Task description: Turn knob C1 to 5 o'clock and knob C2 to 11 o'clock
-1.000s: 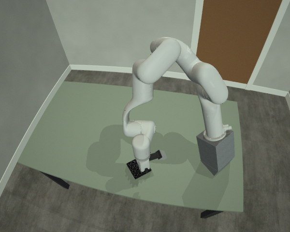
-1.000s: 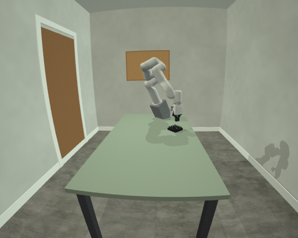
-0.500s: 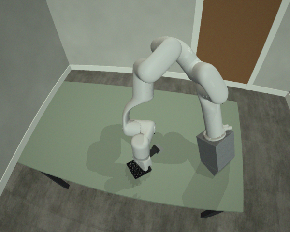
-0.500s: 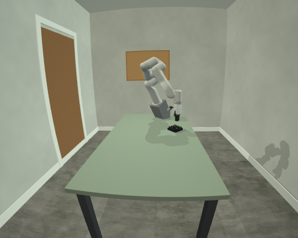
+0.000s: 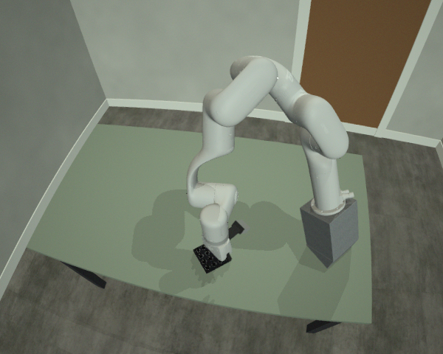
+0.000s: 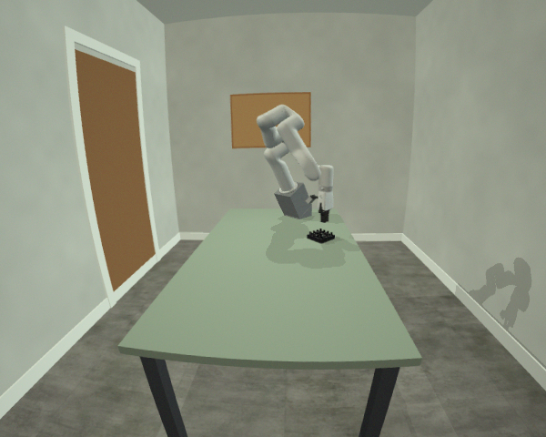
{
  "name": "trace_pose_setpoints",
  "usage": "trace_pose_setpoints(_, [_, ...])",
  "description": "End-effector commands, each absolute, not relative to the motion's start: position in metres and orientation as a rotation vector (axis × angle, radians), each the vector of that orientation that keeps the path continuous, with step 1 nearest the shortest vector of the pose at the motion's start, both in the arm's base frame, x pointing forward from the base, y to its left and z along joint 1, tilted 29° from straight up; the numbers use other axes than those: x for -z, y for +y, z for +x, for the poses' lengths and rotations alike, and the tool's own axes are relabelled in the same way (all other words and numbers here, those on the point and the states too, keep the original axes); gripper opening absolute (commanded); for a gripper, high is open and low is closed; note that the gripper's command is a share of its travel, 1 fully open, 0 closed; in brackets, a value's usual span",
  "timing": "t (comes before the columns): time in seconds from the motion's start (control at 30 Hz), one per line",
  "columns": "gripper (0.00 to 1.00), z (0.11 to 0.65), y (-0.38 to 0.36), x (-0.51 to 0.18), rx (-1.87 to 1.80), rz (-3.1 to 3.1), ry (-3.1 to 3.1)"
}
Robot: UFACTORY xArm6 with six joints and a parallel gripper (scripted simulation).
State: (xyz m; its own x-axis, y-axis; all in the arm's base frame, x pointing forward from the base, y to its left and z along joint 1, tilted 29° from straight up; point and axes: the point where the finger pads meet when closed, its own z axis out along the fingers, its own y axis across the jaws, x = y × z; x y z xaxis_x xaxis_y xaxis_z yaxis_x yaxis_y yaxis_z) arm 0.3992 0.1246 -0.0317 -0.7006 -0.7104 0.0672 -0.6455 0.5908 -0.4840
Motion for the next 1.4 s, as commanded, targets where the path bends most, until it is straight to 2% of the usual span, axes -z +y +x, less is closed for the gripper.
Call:
trace_pose_setpoints(0.0, [0.19,0.4001,0.1256,0.0308,0.733,-1.148,2.679])
trace_pose_setpoints(1.37, [0.19,0.4034,0.1216,0.0399,0.733,-1.149,2.679])
